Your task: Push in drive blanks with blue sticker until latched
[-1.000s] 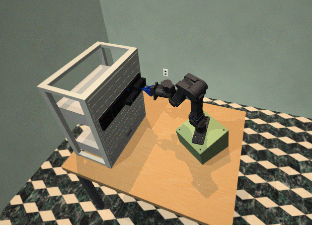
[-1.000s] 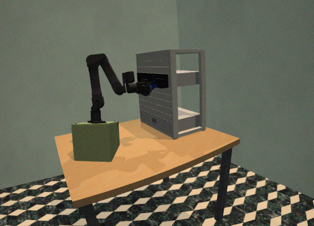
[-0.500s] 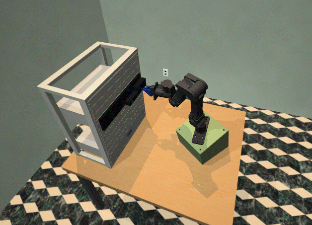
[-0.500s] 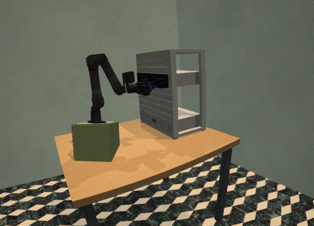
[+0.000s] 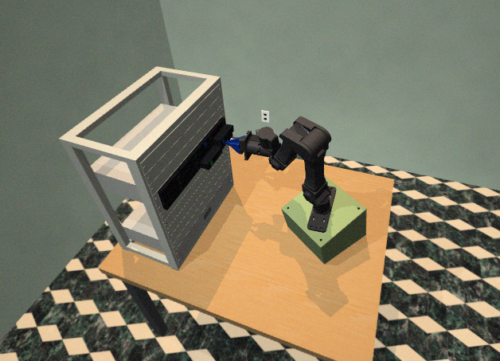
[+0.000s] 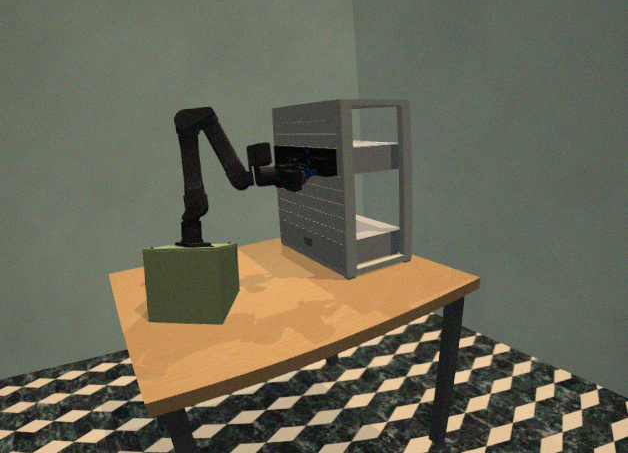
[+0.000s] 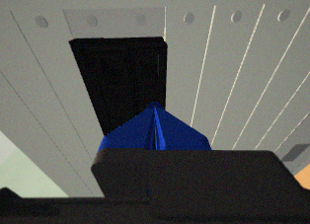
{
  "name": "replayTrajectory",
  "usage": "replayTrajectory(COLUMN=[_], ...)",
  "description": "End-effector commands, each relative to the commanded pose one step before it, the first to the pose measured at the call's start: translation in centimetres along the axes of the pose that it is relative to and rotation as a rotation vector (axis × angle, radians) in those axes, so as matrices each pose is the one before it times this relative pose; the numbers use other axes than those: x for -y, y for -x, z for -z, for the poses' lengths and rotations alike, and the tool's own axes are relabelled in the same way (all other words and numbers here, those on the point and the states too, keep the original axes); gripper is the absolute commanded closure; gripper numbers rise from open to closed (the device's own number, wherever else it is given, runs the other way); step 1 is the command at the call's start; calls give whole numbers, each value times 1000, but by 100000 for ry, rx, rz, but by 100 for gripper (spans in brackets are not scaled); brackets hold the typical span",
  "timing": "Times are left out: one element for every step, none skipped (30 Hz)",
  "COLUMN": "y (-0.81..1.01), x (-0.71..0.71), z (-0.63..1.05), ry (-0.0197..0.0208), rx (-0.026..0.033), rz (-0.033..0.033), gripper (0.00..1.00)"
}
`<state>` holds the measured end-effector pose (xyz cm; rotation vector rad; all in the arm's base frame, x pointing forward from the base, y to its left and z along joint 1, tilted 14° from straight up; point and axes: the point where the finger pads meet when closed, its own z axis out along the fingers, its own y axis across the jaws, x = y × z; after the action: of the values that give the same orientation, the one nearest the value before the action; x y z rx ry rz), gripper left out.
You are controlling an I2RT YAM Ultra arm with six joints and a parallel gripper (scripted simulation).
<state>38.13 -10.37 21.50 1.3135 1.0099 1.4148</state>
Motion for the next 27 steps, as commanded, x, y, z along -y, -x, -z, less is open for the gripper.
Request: replayTrajectory(y=[502, 0, 0, 0, 0, 0, 0, 0, 0, 0, 0, 0, 0, 0, 0, -2, -13, -32, 0, 0, -99, 31, 54, 39, 98, 88, 54], x=[-2059, 0, 0, 0, 0, 0, 0, 0, 0, 0, 0, 0, 0, 0, 0, 20, 114, 220, 0, 0, -259, 26, 20, 19, -218, -282, -112], z=[-1247, 0, 0, 0, 0, 0, 0, 0, 0, 0, 0, 0, 0, 0, 0, -14, -79, -161, 0, 0, -204, -213, -186, -133, -32, 27, 19], ry=[5443, 0, 0, 0, 0, 0, 0, 0, 0, 0, 0, 0, 0, 0, 0, -88, -493, -961, 0, 0, 834, -318, -287, -225, 726, 1028, 405], rx=[1542, 0, 0, 0, 0, 0, 0, 0, 0, 0, 0, 0, 0, 0, 0, -3, -17, -50, 0, 0, -415, 13, 78, 61, 146, 115, 96], rz=[3639, 0, 0, 0, 0, 0, 0, 0, 0, 0, 0, 0, 0, 0, 0, -40, -225, -436, 0, 0, 360, -143, -125, -97, 329, 466, 188], gripper=[100, 100, 100, 100, 100, 100, 100, 100, 100, 100, 100, 100, 100, 100, 100, 100, 100, 100, 100, 100, 100, 100, 100, 100, 100, 100, 100])
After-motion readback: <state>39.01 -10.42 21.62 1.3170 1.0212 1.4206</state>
